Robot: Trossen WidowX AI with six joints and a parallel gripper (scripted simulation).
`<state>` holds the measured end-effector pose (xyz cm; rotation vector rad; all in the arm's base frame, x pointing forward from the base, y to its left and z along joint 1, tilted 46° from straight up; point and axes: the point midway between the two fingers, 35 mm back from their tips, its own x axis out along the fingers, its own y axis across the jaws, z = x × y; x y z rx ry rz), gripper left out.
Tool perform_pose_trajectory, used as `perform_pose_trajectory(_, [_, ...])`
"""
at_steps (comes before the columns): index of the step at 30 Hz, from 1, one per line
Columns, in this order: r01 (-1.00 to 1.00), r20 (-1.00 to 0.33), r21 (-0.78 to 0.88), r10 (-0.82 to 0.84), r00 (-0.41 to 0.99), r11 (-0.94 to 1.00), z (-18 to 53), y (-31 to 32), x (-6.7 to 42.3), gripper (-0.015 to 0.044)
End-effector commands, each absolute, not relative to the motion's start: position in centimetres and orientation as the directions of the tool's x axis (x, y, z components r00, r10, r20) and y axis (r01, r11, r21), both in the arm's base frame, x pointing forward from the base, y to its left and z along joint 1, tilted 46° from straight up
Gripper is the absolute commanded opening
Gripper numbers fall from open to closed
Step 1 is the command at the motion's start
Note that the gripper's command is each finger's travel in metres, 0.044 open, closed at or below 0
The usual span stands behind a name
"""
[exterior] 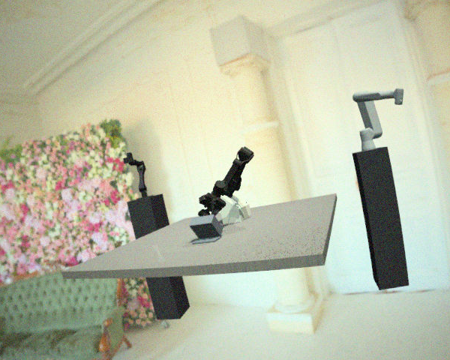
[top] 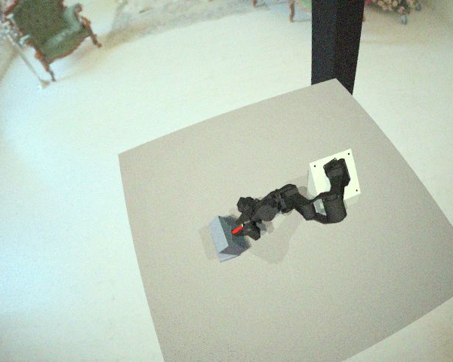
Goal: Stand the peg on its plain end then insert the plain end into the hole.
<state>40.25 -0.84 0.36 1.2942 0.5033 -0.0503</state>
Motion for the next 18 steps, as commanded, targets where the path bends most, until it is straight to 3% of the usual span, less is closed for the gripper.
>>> perform_pose_trajectory(1, [0.312, -0.384, 0.905, 0.24, 0.891, 0.288, 0.4, -0.9, 40.1, 0.0394])
perform_pose_trajectory(3, [0.313, -0.384, 0.905, 0.24, 0.891, 0.288, 0.5, -0.9, 40.0, 0.044])
perform_pose_trajectory(18, [0.315, -0.386, 0.904, 0.237, 0.891, 0.288, 1.4, -1.6, 38.5, 0.044])
